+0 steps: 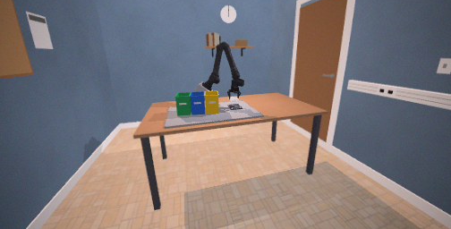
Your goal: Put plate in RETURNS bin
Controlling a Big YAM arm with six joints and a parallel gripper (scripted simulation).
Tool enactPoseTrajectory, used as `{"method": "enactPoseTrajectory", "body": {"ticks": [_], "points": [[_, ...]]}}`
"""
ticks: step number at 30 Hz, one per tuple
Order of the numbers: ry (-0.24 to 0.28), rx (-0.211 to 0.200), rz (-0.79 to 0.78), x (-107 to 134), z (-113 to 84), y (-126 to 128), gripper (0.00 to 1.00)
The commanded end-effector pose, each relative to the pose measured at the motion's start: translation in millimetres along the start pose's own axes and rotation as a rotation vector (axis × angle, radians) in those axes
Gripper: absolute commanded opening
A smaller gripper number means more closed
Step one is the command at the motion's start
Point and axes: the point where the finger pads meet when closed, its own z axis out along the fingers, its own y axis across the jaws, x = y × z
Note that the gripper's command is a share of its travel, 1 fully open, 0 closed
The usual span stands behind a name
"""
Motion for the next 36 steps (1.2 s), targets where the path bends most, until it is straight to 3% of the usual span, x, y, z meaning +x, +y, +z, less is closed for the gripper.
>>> {"method": "enactPoseTrajectory", "body": {"ticks": [1,36], "points": [[-0.086,-0.057,-0.039,-25,-33.5,24,0.0],[-0.092,-0.057,-0.044,-22,-88.3,23,0.0]]}}
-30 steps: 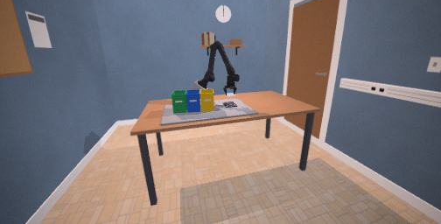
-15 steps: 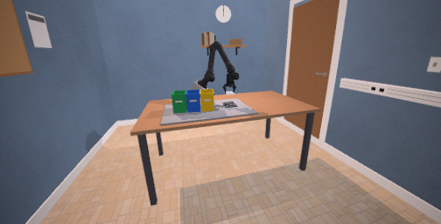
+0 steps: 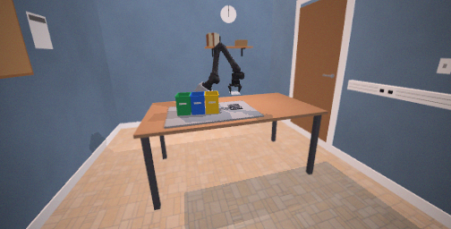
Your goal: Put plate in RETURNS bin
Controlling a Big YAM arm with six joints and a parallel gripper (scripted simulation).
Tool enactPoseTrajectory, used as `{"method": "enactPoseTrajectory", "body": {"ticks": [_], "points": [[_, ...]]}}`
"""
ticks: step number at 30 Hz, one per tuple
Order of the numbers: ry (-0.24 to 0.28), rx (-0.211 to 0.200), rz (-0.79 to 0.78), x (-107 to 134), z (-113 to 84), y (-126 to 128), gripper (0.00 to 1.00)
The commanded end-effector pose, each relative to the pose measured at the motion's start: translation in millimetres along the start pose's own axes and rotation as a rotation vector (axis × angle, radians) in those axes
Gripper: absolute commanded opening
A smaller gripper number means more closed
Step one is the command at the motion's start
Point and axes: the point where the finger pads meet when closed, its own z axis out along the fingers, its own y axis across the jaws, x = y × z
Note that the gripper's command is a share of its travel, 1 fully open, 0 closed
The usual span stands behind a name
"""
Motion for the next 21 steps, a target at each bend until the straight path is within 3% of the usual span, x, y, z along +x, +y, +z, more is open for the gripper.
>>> {"method": "enactPoseTrajectory", "body": {"ticks": [1,21], "points": [[-0.041,-0.028,-0.037,-14,-20.7,17,0.0],[-0.037,-0.022,-0.035,-14,-48.1,16,0.0]]}}
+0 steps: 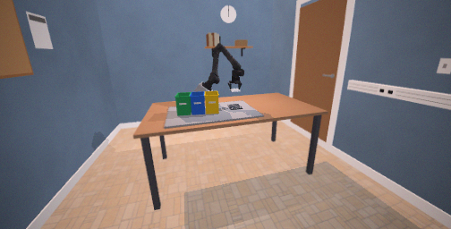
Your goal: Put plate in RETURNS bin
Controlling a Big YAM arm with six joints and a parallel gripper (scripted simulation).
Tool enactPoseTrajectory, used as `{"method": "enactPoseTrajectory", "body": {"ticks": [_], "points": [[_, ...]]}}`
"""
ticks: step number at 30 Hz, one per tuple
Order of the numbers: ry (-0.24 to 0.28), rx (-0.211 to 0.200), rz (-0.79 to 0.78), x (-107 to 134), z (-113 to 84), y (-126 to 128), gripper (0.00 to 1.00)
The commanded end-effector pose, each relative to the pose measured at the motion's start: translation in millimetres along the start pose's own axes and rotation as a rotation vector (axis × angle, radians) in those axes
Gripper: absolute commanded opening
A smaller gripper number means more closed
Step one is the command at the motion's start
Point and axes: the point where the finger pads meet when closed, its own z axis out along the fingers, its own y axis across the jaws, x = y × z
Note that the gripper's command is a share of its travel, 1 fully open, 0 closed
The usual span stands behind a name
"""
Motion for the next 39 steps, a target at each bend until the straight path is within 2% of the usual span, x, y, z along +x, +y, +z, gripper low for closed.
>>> {"method": "enactPoseTrajectory", "body": {"ticks": [1,13,16,28,32,33,39], "points": [[-0.043,-0.026,-0.039,-13,-22.6,16,0.0],[-0.042,-0.023,-0.039,-12,-42.5,15,0.0],[-0.034,-0.018,-0.034,-13,-41.7,14,0.0],[-0.042,-0.02,-0.04,-11,-64.4,15,0.0],[-0.039,-0.018,-0.038,-12,-63.7,14,0.0],[-0.02,-0.011,-0.027,-6,-53.6,8,0.0],[-0.02,-0.011,-0.027,-6,-53.6,8,0.0]]}}
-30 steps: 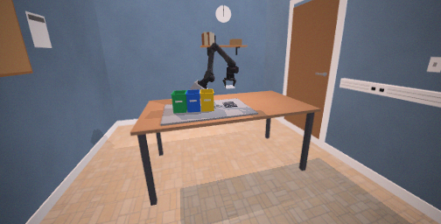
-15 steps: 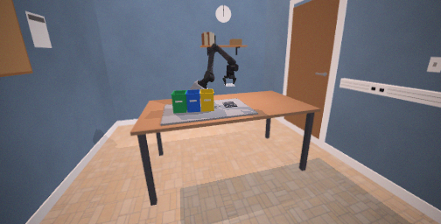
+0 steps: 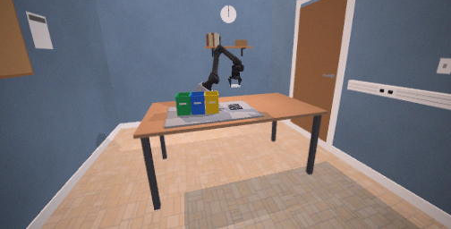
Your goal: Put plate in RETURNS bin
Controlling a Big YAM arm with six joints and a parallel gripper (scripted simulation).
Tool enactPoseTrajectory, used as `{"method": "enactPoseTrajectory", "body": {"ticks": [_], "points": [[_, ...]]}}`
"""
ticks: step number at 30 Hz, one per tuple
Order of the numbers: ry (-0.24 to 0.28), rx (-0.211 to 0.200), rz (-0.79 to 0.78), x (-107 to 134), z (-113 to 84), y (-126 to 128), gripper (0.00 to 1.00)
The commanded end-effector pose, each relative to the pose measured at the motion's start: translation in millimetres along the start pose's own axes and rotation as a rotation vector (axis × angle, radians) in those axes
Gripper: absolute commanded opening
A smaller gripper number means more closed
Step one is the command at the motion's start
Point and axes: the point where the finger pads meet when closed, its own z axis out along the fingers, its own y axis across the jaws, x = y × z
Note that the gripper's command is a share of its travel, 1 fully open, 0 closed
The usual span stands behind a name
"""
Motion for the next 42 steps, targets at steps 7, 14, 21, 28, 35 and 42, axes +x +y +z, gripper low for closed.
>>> {"method": "enactPoseTrajectory", "body": {"ticks": [7,14,21,28,35,42], "points": [[-0.02,-0.014,-0.03,-6,-8.4,9,0.0],[0.001,-0.001,0.103,0,-2.3,-15,0.0],[0.013,0.003,0.09,-2,0.9,-40,0.0],[0.003,-0.001,0.084,-7,-2.9,-53,0.0],[0.012,-0.001,0.091,-5,0.5,-79,0.0],[0.012,-0.003,0.092,-7,0.4,-102,0.0]]}}
